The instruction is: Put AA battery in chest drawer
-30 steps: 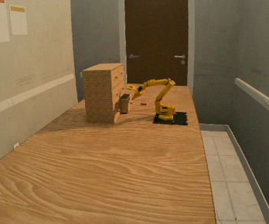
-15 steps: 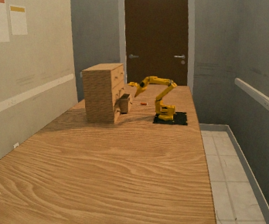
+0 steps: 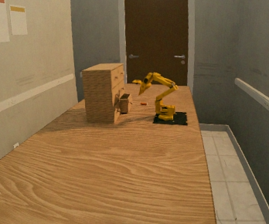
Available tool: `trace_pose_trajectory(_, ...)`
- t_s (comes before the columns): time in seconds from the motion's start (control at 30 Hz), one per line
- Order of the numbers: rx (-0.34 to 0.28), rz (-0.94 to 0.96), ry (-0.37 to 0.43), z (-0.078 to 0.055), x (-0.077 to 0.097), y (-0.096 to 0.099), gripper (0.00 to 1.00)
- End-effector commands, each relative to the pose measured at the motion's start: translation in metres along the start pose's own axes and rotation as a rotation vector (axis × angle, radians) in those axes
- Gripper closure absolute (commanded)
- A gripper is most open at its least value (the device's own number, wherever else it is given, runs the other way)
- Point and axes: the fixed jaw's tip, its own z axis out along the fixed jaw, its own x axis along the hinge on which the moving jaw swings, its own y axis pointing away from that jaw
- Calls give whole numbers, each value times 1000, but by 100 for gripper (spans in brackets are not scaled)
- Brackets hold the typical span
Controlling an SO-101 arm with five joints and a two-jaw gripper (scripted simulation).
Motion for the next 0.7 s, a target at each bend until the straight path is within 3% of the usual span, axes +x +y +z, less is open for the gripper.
trace_pose_trajectory(0.0, 3, 49, 22, -14, 6, -1, 79)
trace_pose_trajectory(0.67, 2, 61, 33, -18, 9, -1, 79)
